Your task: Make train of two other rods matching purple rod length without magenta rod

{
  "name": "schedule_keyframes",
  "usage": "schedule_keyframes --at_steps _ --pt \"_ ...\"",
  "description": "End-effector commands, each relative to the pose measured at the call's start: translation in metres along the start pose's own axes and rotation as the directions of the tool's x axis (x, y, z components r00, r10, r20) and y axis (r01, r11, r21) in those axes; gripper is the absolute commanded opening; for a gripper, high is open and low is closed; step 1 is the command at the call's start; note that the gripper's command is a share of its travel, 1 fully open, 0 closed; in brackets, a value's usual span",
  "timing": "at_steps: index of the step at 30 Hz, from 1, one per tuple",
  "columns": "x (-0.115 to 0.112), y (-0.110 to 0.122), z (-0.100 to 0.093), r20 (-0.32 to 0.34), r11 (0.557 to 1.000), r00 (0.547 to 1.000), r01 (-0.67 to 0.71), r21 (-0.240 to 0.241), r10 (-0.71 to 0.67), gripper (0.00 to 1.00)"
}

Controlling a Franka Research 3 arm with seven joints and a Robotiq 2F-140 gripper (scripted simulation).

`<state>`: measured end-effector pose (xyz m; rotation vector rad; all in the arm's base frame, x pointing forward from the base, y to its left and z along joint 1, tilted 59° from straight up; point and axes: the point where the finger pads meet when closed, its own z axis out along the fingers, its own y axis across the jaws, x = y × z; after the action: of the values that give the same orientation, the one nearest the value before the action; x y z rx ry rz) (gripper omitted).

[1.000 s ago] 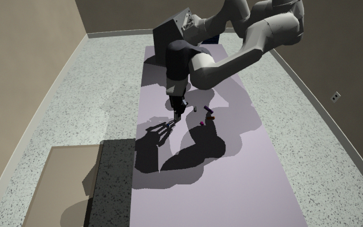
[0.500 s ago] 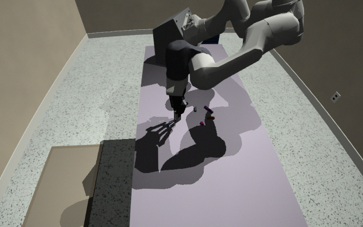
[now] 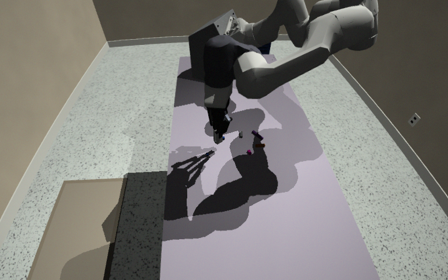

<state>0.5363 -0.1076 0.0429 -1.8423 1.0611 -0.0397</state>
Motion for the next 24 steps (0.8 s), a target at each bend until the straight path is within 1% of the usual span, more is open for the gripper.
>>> schedule_keyframes --at_steps 1,4,7,19,20,22,24 --pt "-0.003 0.000 -0.027 0.012 1.000 1.000 -0.009 0.002 0.009 0.03" --pt "-0.003 0.000 -0.045 0.012 1.000 1.000 -0.009 0.002 0.009 0.03" --pt "-0.003 0.000 -0.055 0.012 1.000 1.000 -0.009 0.002 0.009 0.03" --pt "-0.004 -0.001 -0.057 0.012 1.000 1.000 -0.004 0.002 0.004 0.03" --pt "-0.007 -0.002 -0.057 0.011 1.000 1.000 0.029 0.002 -0.029 0.03" --pt "-0.024 -0.010 -0.058 0.010 0.984 0.984 0.175 0.005 -0.175 0.03" --pt "-0.027 -0.012 -0.058 0.009 0.978 0.978 0.207 0.005 -0.207 0.03"
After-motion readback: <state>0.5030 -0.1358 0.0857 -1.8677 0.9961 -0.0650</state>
